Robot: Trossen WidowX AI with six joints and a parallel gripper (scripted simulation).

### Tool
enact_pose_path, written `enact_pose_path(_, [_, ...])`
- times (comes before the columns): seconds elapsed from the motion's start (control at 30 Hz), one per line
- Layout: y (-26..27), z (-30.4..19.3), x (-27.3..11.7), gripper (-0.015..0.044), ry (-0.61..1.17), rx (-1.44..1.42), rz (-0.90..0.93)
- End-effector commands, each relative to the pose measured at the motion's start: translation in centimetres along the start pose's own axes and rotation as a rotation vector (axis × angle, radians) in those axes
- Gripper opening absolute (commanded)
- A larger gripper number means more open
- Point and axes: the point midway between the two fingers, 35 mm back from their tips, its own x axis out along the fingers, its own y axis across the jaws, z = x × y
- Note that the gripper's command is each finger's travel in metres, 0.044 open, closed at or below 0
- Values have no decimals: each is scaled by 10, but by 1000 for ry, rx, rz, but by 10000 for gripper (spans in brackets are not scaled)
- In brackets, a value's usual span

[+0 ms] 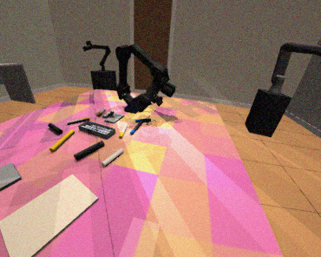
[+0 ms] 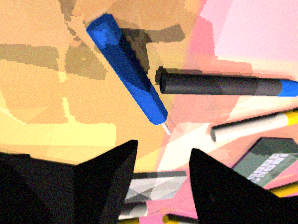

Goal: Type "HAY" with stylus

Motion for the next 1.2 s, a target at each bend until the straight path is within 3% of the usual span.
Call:
enact_pose_path(0.0, [3, 1, 3, 150, 5, -252, 7])
enact_pose_path(0.27, [4, 2, 5, 150, 4, -588, 8])
enact_pose_path(1.17, [6, 6, 16, 150, 4, -595, 8])
